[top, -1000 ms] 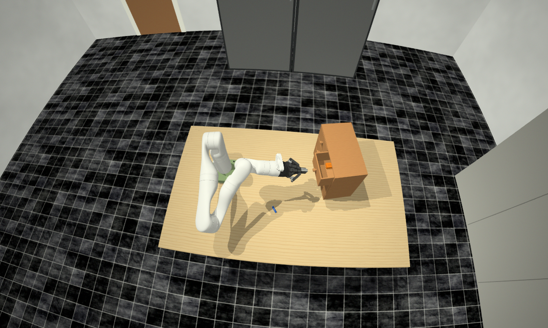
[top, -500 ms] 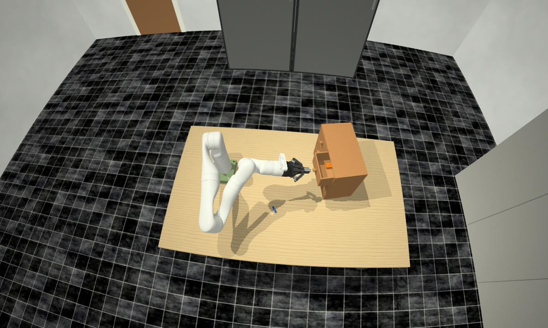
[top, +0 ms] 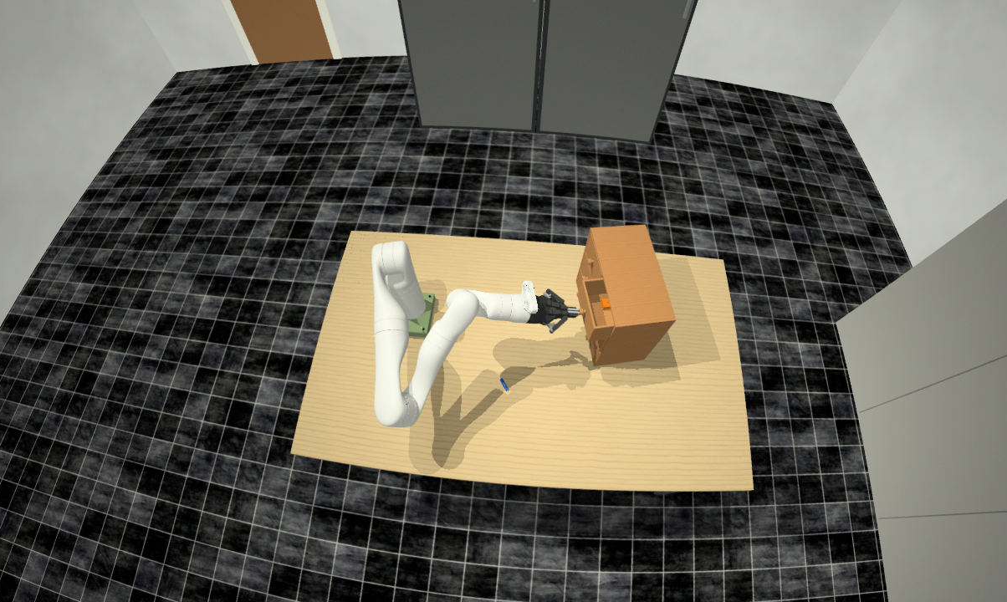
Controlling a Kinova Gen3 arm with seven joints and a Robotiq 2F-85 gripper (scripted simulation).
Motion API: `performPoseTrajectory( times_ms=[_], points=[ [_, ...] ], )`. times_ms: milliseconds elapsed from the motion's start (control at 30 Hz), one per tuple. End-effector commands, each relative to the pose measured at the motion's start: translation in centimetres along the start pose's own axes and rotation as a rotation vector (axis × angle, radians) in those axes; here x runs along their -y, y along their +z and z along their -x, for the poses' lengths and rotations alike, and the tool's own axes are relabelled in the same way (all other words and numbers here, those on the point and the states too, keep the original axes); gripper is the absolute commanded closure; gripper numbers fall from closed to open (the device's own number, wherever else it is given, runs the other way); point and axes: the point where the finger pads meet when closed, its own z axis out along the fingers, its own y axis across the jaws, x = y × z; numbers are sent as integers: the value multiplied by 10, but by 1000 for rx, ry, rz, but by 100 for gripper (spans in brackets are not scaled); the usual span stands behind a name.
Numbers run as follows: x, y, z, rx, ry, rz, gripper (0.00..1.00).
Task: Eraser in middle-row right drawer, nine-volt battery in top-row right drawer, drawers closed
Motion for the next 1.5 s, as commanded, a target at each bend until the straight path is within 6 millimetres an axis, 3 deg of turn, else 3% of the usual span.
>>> performPoseTrajectory(
  times_ms=[0, 667, 1467],
  points=[
    [3, 7, -3, 0, -2, -7, 100],
    [4, 36, -14, 0, -2, -7, 100],
    [4, 51, -19, 0, -2, -7, 100]
  ],
)
